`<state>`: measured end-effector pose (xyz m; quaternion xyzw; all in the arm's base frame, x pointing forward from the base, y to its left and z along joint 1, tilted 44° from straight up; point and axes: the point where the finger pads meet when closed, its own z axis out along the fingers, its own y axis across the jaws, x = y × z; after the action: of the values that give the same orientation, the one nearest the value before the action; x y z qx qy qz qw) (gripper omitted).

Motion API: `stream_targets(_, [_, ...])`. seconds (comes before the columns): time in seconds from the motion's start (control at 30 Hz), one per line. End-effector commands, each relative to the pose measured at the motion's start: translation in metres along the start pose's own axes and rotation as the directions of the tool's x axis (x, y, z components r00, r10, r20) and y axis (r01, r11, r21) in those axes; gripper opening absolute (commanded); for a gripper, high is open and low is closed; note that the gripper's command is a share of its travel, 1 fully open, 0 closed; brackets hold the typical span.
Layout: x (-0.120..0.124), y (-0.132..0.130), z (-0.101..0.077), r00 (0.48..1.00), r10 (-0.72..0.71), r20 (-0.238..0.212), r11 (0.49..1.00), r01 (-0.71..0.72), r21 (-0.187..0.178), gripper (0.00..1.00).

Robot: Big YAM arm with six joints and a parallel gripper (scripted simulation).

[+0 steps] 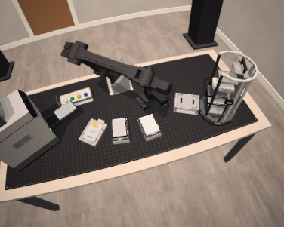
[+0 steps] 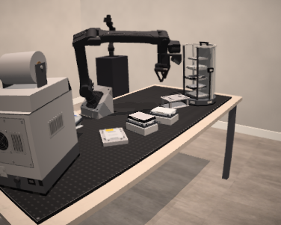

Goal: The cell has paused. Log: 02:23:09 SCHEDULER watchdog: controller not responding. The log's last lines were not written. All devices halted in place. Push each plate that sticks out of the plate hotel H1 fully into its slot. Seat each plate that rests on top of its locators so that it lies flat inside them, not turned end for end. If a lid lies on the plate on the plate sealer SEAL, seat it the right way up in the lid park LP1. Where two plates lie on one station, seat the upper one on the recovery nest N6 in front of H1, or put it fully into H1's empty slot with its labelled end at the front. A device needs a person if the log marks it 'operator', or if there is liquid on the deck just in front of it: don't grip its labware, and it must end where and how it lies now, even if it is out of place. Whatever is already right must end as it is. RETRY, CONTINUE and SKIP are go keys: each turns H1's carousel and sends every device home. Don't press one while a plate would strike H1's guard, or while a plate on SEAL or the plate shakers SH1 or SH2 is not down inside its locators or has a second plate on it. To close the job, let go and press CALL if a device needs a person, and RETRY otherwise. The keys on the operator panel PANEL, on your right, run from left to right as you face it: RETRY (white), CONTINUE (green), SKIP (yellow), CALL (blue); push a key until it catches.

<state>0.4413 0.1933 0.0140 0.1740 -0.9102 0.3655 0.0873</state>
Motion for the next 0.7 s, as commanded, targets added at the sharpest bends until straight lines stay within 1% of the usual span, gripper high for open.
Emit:
stream_targets(0.0, [-0.021, 0.017, -0.019, 0.998, 0.034, 0.045, 0.999, -0.034, -0.008, 1.0])
stream_targets(0.23, [-0.029, 0.038, -0.019, 0.999, 0.03, 0.039, 1.0, -0.029, -0.006, 1.0])
stream_targets(0.33, [-0.031, 0.039, -0.018, 0.999, 0.033, 0.035, 0.999, -0.033, -0.005, 1.0])
stream_targets(0.4, [-0.033, 0.044, -0.018, 0.999, -0.036, 0.035, 0.999, 0.037, -0.004, 1.0])
stream_targets(0.5, [-0.035, 0.038, -0.013, 0.995, -0.095, 0.027, 0.995, 0.096, -0.005, 1.0])
stream_targets(0.57, [-0.035, 0.033, -0.02, 0.99, -0.133, 0.04, 0.991, 0.134, -0.008, 1.0])
stream_targets(0.67, [-0.035, 0.033, -0.02, 0.979, -0.2, 0.044, 0.98, 0.2, -0.006, 1.0])
